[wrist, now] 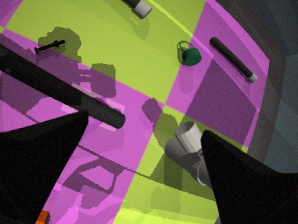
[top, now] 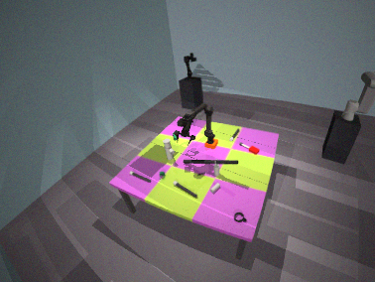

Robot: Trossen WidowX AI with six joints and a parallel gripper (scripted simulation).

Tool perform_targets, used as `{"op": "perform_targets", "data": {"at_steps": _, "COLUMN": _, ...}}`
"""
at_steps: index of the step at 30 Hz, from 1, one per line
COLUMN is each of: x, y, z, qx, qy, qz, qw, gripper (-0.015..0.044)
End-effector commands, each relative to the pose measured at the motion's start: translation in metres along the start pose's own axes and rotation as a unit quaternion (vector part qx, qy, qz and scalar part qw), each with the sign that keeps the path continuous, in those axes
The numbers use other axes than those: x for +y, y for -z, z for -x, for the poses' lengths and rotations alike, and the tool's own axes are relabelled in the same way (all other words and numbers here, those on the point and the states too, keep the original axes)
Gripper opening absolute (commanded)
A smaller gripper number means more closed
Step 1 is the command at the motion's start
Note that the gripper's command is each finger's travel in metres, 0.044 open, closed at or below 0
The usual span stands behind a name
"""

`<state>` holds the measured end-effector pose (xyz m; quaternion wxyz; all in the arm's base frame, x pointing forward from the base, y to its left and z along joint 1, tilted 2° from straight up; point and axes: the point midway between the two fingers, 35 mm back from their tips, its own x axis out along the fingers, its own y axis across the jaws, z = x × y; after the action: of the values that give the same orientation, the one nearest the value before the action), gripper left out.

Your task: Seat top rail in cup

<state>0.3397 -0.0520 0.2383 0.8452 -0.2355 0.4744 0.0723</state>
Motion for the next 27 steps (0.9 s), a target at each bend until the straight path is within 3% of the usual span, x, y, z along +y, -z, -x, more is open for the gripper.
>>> {"op": "perform_targets", "data": {"at_steps": 1, "x": -0.047, "y": 0.014, "z": -0.014, "qx": 0.023, "qy": 0.027, "qz": 0.19, "qw": 0.981, "gripper": 0.044}}
{"op": "perform_targets", "data": {"at_steps": 6, "x": -0.086, "y": 0.035, "z": -0.026, "qx": 0.055, "qy": 0.036, "qz": 0.35, "qw": 0.934, "gripper": 0.044}}
{"op": "perform_targets", "data": {"at_steps": 19, "x": -0.087, "y": 0.037, "z": -0.028, "qx": 0.056, "qy": 0.036, "qz": 0.356, "qw": 0.932, "gripper": 0.044}}
{"op": "perform_targets", "data": {"at_steps": 27, "x": -0.073, "y": 0.057, "z": -0.072, "qx": 0.056, "qy": 0.036, "qz": 0.356, "qw": 0.932, "gripper": 0.044}}
